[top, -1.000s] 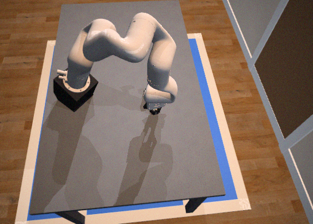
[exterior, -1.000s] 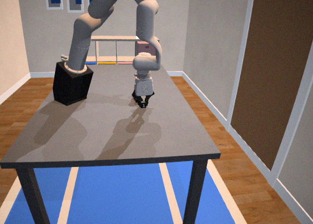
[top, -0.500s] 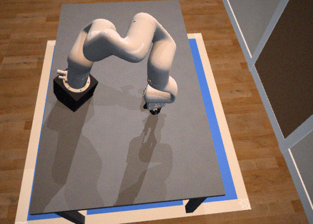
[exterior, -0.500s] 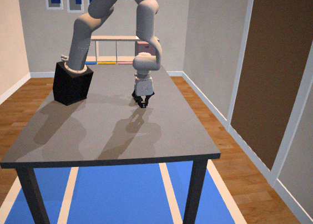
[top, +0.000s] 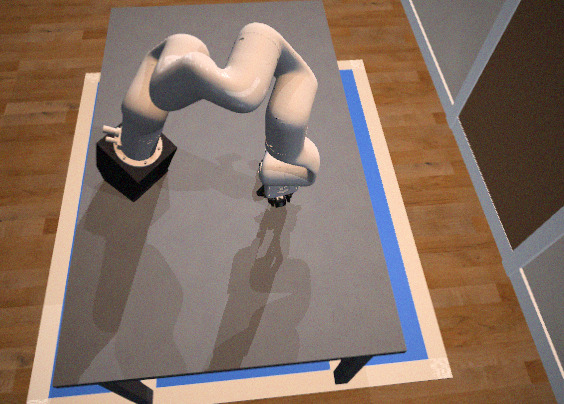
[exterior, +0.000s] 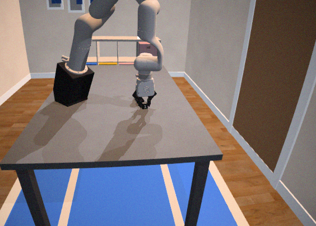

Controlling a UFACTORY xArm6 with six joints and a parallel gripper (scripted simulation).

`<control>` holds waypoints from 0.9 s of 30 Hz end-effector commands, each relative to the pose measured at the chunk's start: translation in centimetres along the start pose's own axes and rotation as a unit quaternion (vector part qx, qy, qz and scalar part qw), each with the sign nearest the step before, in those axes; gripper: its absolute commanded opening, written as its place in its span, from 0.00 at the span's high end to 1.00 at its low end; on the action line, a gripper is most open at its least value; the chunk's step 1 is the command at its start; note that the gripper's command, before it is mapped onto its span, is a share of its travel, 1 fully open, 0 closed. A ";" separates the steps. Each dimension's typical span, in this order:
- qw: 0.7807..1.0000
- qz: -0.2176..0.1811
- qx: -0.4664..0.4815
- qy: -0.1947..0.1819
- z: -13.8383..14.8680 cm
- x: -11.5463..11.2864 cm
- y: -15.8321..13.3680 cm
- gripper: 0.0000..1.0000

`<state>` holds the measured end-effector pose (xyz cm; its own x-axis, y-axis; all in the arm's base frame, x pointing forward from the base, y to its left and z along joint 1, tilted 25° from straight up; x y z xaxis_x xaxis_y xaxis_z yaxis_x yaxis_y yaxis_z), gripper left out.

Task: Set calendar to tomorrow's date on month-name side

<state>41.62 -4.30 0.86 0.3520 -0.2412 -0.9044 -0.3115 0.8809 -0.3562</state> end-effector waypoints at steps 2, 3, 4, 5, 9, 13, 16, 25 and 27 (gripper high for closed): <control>1.000 0.000 0.000 -0.001 0.1 -0.1 0.0 0.51; 1.000 0.000 0.000 -0.001 0.1 -0.1 0.0 0.51; 1.000 0.000 0.000 -0.001 0.1 -0.1 0.0 0.51; 1.000 0.000 0.000 -0.001 0.1 -0.1 0.0 0.51; 1.000 0.000 0.000 -0.001 0.1 -0.1 0.0 0.51; 1.000 0.000 0.000 -0.001 0.1 -0.5 0.0 0.51; 1.000 0.000 0.000 -0.001 0.1 -1.5 0.0 0.51; 1.000 0.000 0.000 -0.001 0.1 -5.2 0.0 0.51; 1.000 0.000 0.000 -0.001 0.1 -6.2 0.0 0.51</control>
<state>40.18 -3.29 4.50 0.3653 -0.2390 -0.8997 -0.3091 0.8805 -0.3594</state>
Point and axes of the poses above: the point where the finger pads meet when closed, its own x axis out along the fingers, its own z axis across the jaws, y = z × x, the point moved 4 cm from there along -x, back along the fingers, and after that the axes turned 2 degrees about -x, right-handed, at the moved point
